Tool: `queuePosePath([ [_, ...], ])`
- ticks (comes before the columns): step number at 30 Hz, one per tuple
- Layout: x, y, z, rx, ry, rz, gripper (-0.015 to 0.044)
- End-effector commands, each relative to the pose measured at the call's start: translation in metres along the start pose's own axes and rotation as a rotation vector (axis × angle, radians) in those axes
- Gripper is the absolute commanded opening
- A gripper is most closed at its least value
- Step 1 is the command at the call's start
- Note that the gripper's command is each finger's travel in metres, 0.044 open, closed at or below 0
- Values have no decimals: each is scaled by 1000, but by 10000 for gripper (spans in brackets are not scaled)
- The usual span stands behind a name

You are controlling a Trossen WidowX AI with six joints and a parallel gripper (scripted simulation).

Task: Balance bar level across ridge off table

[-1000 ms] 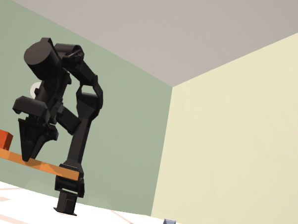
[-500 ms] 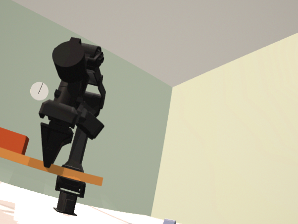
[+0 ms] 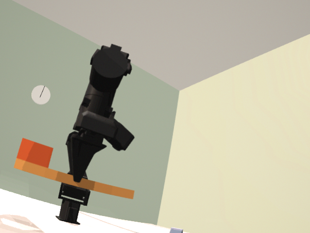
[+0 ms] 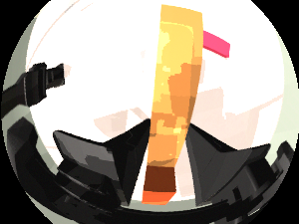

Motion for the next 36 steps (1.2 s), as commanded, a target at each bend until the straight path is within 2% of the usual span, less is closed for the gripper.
queuePosePath([
  [1, 4, 12, -6, 20, -14, 1, 0],
  [36, 6, 136, -23, 244, -17, -9, 0],
])
Point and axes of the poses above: the point midway between the two fingers, 35 mm back from their tips, its own x axis back along the fingers, its own z axis across the jaws, y = z × x, the point moved 10 cm from there along x, back along the fingers, and after that the axes turned 6 degrees about x, right-handed, at the moved point
